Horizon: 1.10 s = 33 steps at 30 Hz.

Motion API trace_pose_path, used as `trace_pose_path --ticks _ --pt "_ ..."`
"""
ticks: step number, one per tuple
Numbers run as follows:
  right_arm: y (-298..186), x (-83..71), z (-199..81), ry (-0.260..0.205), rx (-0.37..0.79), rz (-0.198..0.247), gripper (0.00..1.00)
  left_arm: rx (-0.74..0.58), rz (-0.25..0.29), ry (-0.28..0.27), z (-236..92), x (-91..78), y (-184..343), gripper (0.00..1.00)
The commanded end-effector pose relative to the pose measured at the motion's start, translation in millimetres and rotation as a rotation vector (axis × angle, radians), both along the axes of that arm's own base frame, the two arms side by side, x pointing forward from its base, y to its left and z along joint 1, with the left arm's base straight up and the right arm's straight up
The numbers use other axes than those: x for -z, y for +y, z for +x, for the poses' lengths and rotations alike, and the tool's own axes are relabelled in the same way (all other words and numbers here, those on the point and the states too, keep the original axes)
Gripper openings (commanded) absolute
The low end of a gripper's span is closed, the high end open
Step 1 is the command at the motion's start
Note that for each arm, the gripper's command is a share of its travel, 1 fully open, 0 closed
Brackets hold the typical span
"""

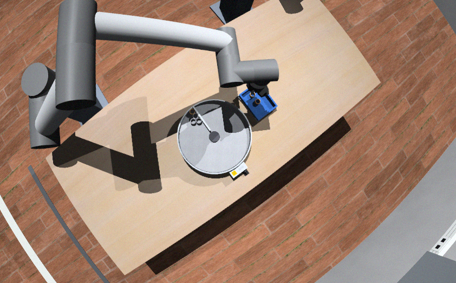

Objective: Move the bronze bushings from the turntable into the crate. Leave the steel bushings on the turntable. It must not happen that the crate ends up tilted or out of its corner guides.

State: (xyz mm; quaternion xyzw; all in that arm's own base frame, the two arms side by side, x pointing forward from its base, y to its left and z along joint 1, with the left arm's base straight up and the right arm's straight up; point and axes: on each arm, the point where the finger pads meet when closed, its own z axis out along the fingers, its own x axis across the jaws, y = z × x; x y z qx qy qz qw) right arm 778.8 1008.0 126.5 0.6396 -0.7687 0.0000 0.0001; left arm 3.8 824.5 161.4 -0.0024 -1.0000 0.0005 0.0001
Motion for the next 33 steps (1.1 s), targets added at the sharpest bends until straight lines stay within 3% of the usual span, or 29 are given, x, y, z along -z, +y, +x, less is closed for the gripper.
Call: trace_pose_path --ticks 1,32,33 --pt "0.6 -1.6 0.3 -0.001 0.000 0.002 0.41 0.000 0.001 0.000 0.1 -0.6 0.4 1.00" --pt "0.6 -1.6 0.3 -0.001 0.000 0.002 0.41 0.000 0.001 0.000 0.1 -0.6 0.4 1.00" --pt "0.5 -1.6 0.3 -0.001 0.000 0.002 0.76 0.000 0.001 0.000 0.1 -0.6 0.4 1.00"
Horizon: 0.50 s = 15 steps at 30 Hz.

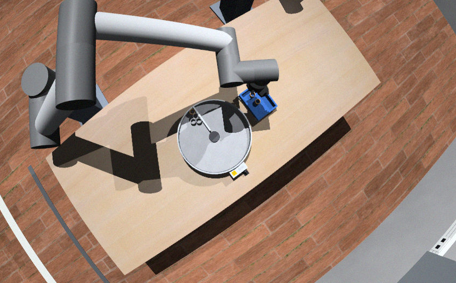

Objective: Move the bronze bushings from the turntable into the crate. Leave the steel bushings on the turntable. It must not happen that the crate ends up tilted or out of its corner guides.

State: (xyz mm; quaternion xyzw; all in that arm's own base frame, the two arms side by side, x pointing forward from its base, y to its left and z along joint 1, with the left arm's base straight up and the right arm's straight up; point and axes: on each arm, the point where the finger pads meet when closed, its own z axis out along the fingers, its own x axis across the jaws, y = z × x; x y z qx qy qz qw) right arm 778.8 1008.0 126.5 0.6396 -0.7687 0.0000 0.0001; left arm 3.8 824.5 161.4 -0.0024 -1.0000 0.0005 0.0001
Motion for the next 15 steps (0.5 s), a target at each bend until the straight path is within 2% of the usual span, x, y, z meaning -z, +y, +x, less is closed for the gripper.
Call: trace_pose_path --ticks 1,8,15 --pt "0.3 -1.6 0.3 -0.001 0.001 0.002 0.76 0.000 0.001 0.000 0.1 -0.6 0.4 1.00" --pt "-8.3 -1.6 -1.0 -0.001 0.033 0.001 0.76 0.000 0.001 0.000 0.1 -0.6 0.4 1.00" --pt "-54.3 -1.4 -8.3 -0.001 0.202 0.001 0.76 0.000 0.001 0.000 0.1 -0.6 0.4 1.00"
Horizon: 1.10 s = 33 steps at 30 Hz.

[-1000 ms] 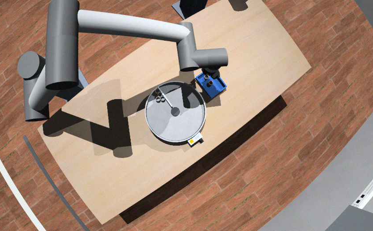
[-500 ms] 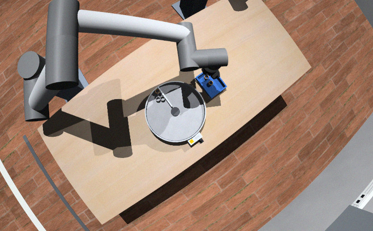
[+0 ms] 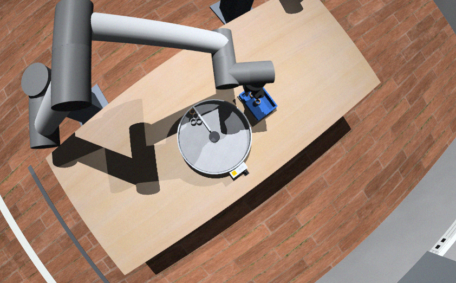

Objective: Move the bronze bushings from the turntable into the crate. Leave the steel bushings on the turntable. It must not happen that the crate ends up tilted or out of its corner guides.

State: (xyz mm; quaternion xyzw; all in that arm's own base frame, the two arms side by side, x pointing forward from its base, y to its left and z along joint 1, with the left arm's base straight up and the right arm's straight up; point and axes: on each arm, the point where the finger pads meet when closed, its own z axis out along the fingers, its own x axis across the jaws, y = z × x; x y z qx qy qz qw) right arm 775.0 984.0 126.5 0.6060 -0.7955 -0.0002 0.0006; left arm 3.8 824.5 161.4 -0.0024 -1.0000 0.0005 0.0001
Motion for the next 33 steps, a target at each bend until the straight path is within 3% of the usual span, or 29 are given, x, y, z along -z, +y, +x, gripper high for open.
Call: trace_pose_path --ticks 1,5,20,22,24,33 --pt "-40.3 -1.4 -6.0 -0.002 0.152 0.002 0.76 0.000 0.001 0.000 0.1 -0.6 0.4 1.00" --pt "-57.0 -1.3 -8.7 -0.002 0.214 0.002 0.76 0.000 0.001 0.000 0.1 -0.6 0.4 1.00" --pt "-182.8 -1.1 -28.1 -0.002 0.677 0.001 0.76 0.000 0.001 0.000 0.1 -0.6 0.4 1.00" --pt "-182.8 -1.1 -28.1 -0.002 0.677 0.001 0.76 0.000 0.001 0.000 0.1 -0.6 0.4 1.00" --pt "-211.4 -1.0 -32.6 -0.001 0.782 0.001 0.76 0.000 0.001 0.000 0.1 -0.6 0.4 1.00" --pt "-278.8 -0.9 -43.1 -0.001 1.030 0.001 0.76 0.000 0.001 0.000 0.1 -0.6 0.4 1.00"
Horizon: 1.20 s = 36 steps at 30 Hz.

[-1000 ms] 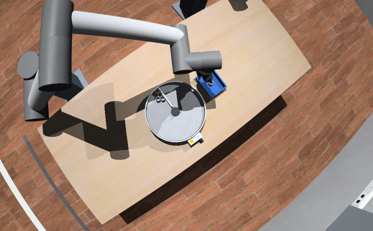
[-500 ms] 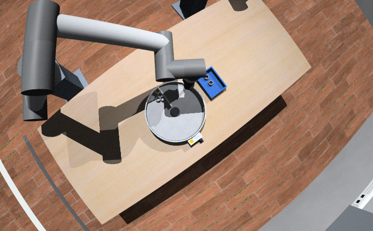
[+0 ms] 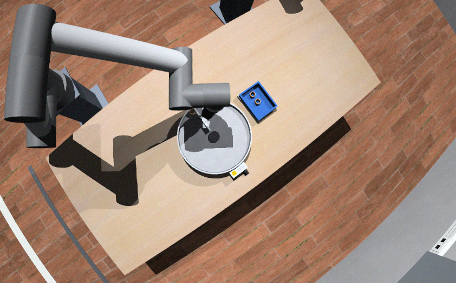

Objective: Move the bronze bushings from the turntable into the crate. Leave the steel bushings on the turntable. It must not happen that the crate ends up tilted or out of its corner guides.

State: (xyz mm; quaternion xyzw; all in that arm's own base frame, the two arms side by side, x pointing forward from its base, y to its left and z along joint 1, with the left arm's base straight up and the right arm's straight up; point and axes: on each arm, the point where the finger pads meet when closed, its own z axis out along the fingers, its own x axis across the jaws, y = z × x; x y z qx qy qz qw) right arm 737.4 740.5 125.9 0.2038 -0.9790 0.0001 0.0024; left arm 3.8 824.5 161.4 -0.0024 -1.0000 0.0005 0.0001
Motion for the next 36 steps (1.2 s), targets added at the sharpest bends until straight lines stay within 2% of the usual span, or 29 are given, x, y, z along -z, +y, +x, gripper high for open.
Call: trace_pose_path --ticks 1,4,6,13,36 --pt "-43.2 -1.5 -6.7 -0.005 0.167 0.002 0.76 0.000 0.001 0.000 0.1 -0.6 0.4 1.00" --pt "-66.7 -1.5 -10.4 -0.005 0.254 0.002 0.76 0.000 0.001 0.000 0.1 -0.6 0.4 1.00" --pt "-66.7 -1.5 -10.4 -0.005 0.254 0.002 0.76 0.000 0.001 0.000 0.1 -0.6 0.4 1.00" --pt "-102.0 -1.4 -15.9 -0.005 0.384 0.001 0.76 0.000 0.001 0.000 0.1 -0.6 0.4 1.00" --pt "-105.3 -1.4 -16.5 -0.005 0.396 0.001 0.76 0.000 0.001 0.000 0.1 -0.6 0.4 1.00"
